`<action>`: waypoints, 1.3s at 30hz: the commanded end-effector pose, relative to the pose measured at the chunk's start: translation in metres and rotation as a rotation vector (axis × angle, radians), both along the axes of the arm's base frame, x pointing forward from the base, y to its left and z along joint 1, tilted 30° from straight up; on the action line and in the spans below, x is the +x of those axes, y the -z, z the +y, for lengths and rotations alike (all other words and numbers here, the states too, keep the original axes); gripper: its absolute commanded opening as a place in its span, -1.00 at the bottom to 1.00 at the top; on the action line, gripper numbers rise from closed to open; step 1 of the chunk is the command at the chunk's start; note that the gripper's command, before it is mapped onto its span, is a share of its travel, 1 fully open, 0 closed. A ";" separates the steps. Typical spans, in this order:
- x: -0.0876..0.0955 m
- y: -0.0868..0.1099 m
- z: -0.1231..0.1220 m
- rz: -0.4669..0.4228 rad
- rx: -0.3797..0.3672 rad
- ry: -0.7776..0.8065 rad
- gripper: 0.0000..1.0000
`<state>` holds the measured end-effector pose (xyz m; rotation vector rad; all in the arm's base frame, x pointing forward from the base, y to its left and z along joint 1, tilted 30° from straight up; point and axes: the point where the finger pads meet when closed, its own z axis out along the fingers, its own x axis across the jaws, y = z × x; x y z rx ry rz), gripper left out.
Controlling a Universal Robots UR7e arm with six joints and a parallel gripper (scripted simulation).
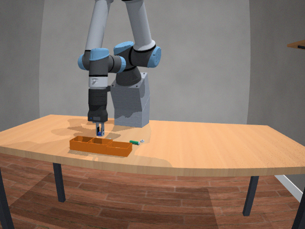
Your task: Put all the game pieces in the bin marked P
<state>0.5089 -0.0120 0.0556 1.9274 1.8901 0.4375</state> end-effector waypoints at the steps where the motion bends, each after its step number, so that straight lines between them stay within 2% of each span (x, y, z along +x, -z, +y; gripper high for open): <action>1: -0.001 0.000 0.000 -0.001 0.000 0.000 -0.32; 15: -0.002 0.001 0.001 -0.001 0.000 0.000 -0.32; 39: 0.020 0.039 -0.002 -0.001 0.000 0.000 -0.32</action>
